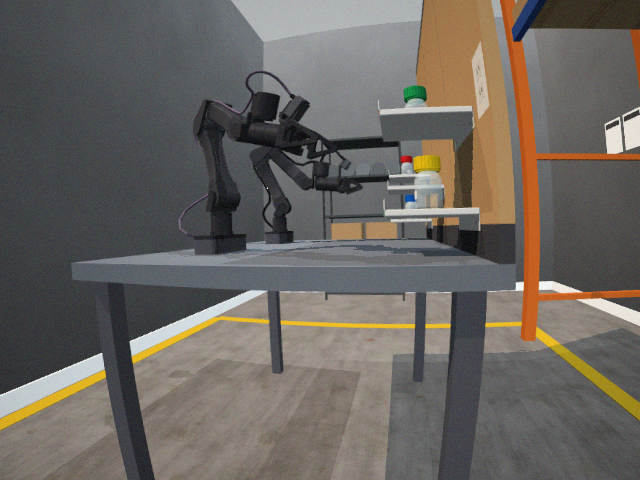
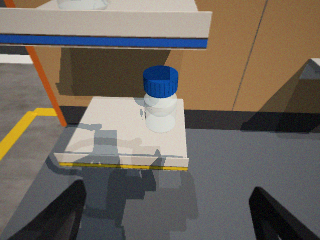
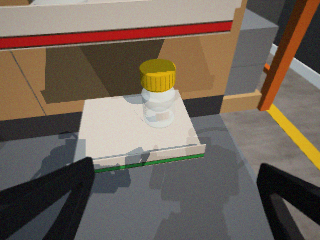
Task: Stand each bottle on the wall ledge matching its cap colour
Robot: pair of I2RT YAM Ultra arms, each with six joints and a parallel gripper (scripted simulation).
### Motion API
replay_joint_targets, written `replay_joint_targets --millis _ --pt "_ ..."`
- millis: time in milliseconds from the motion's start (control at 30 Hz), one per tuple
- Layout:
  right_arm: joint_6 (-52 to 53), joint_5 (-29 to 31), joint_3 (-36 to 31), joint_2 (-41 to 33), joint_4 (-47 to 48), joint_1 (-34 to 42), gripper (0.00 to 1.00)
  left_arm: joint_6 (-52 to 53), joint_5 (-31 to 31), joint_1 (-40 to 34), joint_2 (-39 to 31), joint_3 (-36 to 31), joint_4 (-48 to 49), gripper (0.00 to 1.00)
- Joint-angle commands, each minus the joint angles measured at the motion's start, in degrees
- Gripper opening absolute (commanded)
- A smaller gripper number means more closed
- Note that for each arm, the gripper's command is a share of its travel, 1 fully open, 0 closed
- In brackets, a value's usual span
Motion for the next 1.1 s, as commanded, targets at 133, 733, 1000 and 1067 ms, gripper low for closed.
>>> replay_joint_targets --millis 133,733,1000,1067 --pt "-0.2 -1.01 0.48 -0.39 2.66 -0.4 1.0 -0.52 -0.49 -0.66 0.65 -0.12 2.15 1.0" --pt "1.62 4.07 -1.33 -2.75 1.39 3.03 1.0 -0.11 1.98 1.06 -2.27 2.38 -6.97 1.0" --pt "3.38 10.42 -4.28 -8.03 -0.69 13.34 1.0 0.35 7.28 7.78 -8.65 16.39 -26.43 1.0" --pt "3.64 11.51 -4.63 -8.8 -0.94 15.29 1.0 0.35 8.57 9.64 -7.97 21.07 -30.34 1.0"
